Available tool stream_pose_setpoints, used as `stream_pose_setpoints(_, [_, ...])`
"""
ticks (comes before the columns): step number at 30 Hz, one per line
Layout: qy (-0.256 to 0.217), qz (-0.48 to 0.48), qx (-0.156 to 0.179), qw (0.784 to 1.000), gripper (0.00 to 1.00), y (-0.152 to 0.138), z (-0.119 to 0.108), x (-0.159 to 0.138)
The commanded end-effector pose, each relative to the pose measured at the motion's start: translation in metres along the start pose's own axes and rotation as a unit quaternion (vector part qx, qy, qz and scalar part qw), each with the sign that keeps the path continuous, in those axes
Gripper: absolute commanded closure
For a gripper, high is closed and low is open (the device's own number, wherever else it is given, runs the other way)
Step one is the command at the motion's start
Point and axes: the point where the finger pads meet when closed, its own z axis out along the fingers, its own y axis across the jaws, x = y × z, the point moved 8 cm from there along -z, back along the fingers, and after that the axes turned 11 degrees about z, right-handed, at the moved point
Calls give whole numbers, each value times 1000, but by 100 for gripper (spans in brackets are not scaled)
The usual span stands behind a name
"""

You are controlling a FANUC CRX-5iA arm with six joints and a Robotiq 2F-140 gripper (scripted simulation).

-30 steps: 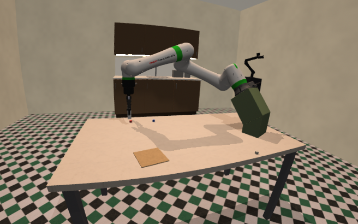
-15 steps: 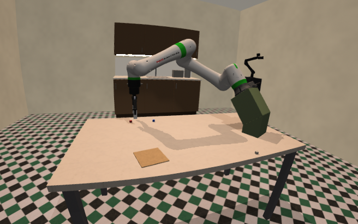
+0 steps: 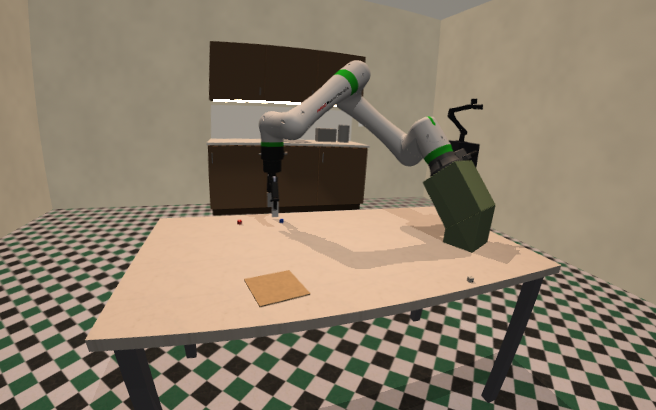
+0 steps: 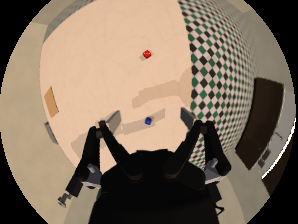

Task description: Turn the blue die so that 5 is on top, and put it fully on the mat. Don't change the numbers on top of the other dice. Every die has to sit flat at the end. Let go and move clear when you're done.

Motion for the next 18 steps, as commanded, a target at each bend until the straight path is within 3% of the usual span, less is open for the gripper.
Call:
stream_pose_setpoints(1, [9, 1, -3, 1000, 0, 4, -1, -21])
stream_pose_setpoints(18, [9, 1, -3, 1000, 0, 5, -1, -28])
